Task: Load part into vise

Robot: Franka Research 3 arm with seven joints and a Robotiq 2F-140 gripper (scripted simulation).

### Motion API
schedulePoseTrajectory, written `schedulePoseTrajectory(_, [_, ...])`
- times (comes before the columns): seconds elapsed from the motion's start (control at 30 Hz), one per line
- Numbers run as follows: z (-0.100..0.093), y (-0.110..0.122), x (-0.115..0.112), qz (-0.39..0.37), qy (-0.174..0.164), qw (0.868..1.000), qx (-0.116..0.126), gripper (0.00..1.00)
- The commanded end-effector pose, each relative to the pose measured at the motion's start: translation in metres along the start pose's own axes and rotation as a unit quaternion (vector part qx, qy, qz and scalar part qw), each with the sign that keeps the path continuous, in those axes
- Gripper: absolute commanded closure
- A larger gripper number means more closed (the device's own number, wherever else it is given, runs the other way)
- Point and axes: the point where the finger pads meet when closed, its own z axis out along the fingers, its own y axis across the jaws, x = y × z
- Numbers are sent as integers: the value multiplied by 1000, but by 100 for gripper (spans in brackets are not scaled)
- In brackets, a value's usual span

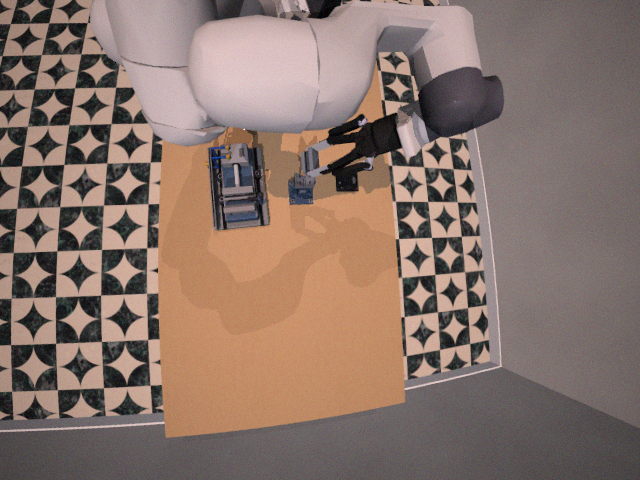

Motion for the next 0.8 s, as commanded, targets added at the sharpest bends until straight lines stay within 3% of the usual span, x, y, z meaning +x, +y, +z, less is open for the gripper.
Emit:
schedulePoseTrajectory(0.0, [2,0,-3,2,-1,1000,1,100])
schedulePoseTrajectory(0.77, [14,0,-16,2,-1,1000,1,100])
